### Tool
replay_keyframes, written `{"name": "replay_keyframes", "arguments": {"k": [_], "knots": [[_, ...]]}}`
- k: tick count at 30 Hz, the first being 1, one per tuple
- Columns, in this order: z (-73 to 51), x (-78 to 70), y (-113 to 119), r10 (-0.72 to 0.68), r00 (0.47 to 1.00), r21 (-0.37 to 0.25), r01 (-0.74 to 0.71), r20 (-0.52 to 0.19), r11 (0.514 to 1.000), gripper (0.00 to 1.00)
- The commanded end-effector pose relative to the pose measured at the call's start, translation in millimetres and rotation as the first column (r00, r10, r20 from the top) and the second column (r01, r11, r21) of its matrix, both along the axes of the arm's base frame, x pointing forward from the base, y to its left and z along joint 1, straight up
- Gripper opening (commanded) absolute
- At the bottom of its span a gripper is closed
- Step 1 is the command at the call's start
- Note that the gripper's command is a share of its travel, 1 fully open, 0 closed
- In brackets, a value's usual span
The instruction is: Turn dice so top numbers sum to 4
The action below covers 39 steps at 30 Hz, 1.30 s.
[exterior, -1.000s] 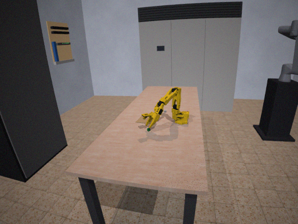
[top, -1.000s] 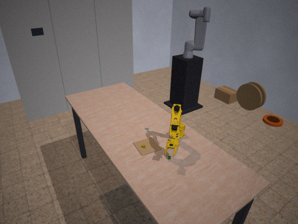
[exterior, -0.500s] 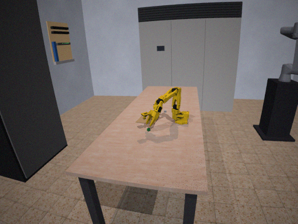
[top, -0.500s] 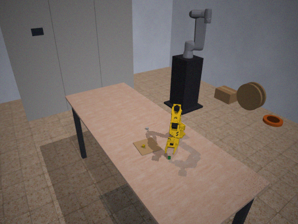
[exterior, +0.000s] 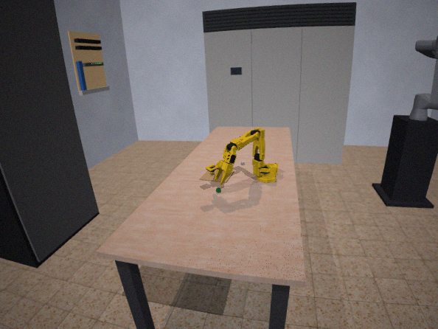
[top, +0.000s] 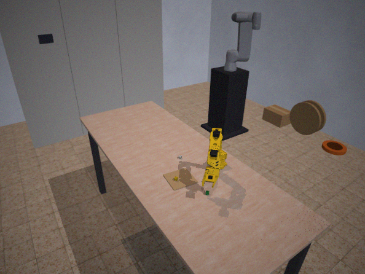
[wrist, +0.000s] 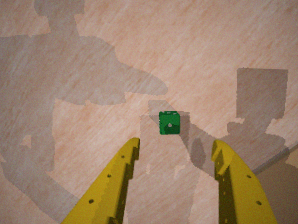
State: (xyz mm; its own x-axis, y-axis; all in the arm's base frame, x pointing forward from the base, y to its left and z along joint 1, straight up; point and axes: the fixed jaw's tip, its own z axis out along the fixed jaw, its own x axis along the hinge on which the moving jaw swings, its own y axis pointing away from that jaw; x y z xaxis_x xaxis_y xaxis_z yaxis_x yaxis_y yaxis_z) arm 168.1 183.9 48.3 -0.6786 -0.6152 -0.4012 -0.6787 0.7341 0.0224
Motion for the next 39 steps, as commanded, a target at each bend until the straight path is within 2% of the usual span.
{"name": "replay_keyframes", "arguments": {"k": [1,10,33,34,39], "knots": [[13.0,2.6,5.1,0.035,0.983,-0.194,-0.071,-0.183,0.978,0.25],[13.0,2.6,5.1,0.037,0.97,-0.25,-0.099,-0.239,0.963,0.25],[13.0,2.6,5.1,0.037,0.97,-0.251,-0.099,-0.24,0.963,0.25],[4.3,6.2,8.8,0.067,0.966,-0.262,-0.133,-0.25,0.956,0.25],[4.3,6.2,8.8,0.067,0.966,-0.262,-0.133,-0.25,0.956,0.25]]}}
